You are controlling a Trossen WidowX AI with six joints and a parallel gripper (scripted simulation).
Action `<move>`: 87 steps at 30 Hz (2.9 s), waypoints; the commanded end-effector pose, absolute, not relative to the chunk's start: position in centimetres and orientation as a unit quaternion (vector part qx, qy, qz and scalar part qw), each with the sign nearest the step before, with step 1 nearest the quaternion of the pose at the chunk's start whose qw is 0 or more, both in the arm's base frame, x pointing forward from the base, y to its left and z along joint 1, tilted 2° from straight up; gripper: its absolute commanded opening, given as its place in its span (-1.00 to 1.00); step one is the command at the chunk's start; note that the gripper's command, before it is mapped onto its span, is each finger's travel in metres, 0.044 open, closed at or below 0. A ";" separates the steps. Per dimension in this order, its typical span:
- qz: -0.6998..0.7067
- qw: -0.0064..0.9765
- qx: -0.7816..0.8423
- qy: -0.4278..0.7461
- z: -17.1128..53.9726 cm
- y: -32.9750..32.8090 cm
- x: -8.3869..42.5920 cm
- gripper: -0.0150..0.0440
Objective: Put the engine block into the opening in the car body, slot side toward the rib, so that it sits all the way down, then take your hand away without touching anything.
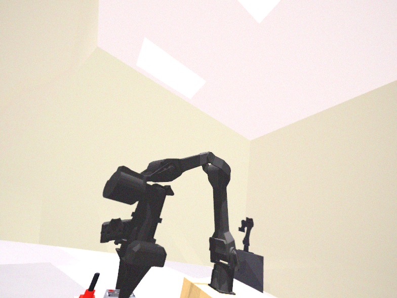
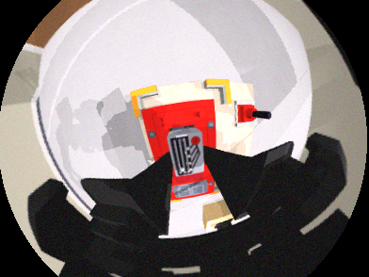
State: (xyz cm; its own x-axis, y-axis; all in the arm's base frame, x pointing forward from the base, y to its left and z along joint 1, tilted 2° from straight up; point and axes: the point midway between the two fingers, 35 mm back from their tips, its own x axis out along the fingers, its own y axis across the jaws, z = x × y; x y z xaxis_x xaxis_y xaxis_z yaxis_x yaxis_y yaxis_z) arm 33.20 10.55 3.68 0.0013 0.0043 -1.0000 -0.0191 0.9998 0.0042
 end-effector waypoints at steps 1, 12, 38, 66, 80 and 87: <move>0.007 0.707 -0.002 0.707 3.5 10.6 33.2 0.04; 0.009 0.707 -0.003 0.707 3.3 10.6 33.2 0.04; 0.011 0.707 -0.005 0.707 2.9 10.6 33.2 0.04; 0.009 0.707 -0.004 0.707 2.4 10.6 33.2 0.04; 0.008 0.707 -0.003 0.707 2.2 10.6 33.2 0.04; 0.008 0.707 -0.003 0.707 2.0 10.6 33.2 0.04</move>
